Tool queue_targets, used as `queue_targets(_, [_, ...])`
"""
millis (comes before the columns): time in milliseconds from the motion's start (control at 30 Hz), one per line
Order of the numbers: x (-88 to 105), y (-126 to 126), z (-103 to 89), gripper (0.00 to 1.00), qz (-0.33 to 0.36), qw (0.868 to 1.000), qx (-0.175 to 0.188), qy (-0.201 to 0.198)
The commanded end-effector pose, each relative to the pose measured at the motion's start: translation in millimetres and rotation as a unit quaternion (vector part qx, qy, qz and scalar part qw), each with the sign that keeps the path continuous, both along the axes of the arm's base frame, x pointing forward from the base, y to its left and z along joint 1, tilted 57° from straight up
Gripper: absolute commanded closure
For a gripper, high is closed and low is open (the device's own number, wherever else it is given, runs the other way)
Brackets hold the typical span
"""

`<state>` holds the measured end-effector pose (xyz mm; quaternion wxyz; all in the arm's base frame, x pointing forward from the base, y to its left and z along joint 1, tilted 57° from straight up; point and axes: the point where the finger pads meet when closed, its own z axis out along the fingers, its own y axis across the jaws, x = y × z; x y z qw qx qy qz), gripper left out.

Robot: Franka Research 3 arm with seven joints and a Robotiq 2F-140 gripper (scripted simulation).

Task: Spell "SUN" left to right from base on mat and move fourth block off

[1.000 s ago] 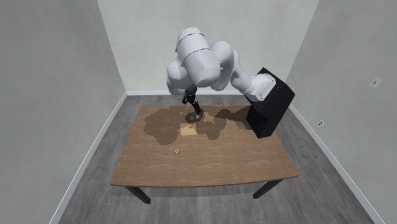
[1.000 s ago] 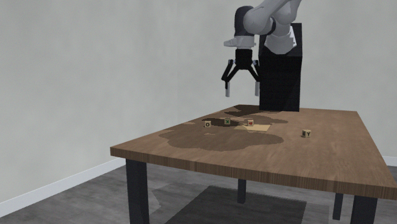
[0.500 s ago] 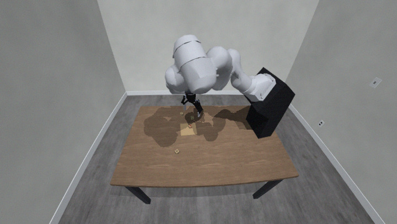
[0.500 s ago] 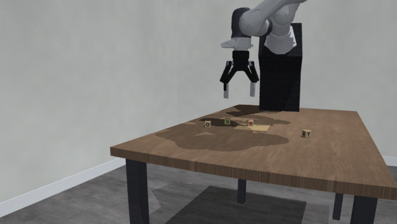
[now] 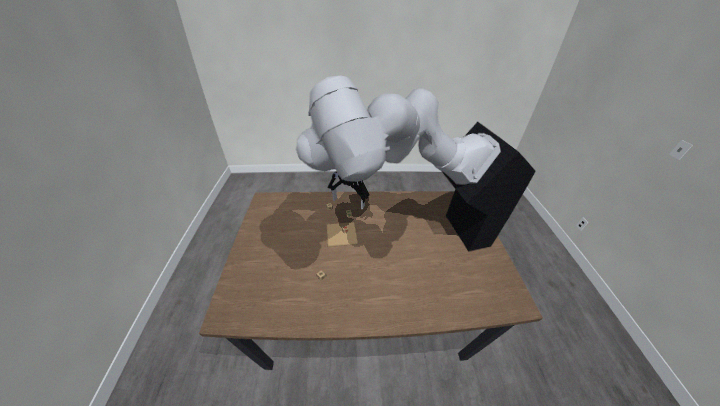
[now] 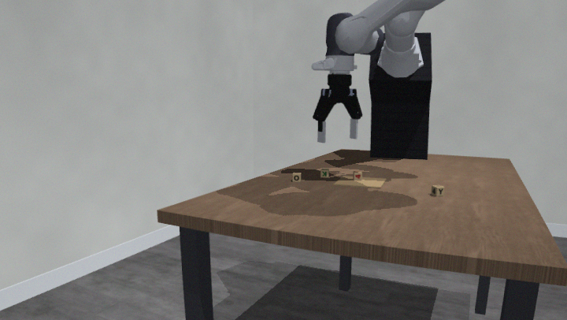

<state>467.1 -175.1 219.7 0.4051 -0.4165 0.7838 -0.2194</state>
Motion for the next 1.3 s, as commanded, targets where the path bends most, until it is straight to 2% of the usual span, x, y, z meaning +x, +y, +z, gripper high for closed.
queue_targets(0, [3.1,1.1,-0.5,0.00,0.045,0.998,-0.053,-0.004])
queue_targets(233, [3.7,-3.7,-2.5,0.00,0.063,0.995,-0.077,-0.004])
queue_targets(267, [3.9,-6.4,-3.6,0.00,0.072,0.993,-0.091,-0.005])
queue_targets(733, [5.3,-20.0,-8.4,0.00,0.121,0.980,-0.161,-0.009])
queue_targets(800, [5.3,-20.0,-8.4,0.00,0.121,0.980,-0.161,-0.009])
queue_targets(833, [5.6,-22.7,-9.2,0.00,0.130,0.976,-0.174,-0.010])
queue_targets(1267, [6.7,-35.8,-12.4,0.00,0.173,0.955,-0.239,-0.017])
